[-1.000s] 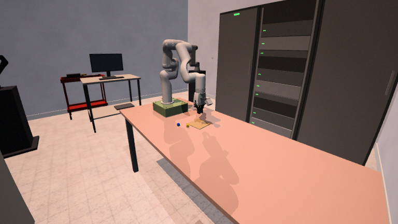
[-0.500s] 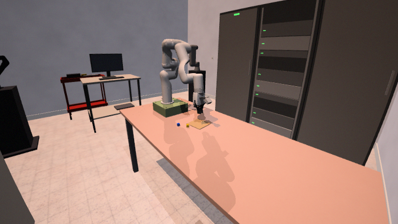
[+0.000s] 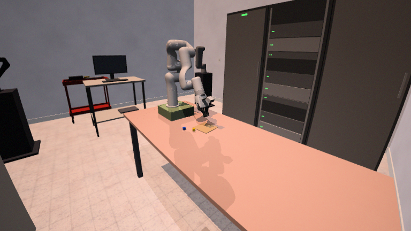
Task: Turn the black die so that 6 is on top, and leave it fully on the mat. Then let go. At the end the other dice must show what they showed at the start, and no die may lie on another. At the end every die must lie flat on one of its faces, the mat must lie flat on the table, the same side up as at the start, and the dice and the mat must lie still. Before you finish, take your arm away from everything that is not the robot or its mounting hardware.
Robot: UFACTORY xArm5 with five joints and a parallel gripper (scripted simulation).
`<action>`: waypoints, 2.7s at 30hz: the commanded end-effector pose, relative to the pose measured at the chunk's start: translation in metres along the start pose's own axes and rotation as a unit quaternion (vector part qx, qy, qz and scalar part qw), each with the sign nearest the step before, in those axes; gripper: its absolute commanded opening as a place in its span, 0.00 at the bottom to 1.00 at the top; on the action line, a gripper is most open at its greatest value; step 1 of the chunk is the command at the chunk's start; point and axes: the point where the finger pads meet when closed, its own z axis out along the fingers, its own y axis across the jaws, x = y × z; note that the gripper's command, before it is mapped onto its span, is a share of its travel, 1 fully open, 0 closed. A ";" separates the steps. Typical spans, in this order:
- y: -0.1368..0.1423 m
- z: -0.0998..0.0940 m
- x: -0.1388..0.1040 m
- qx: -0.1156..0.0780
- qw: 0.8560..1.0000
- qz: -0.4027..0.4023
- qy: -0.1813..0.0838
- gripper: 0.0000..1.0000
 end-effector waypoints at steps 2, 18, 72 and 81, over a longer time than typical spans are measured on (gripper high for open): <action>0.000 0.003 0.000 0.000 0.996 0.003 0.088 0.15; 0.000 0.002 -0.004 -0.001 0.970 0.003 0.242 0.15; 0.001 0.068 -0.034 -0.004 0.962 -0.004 0.273 0.15; 0.001 0.068 -0.034 -0.004 0.962 -0.004 0.273 0.15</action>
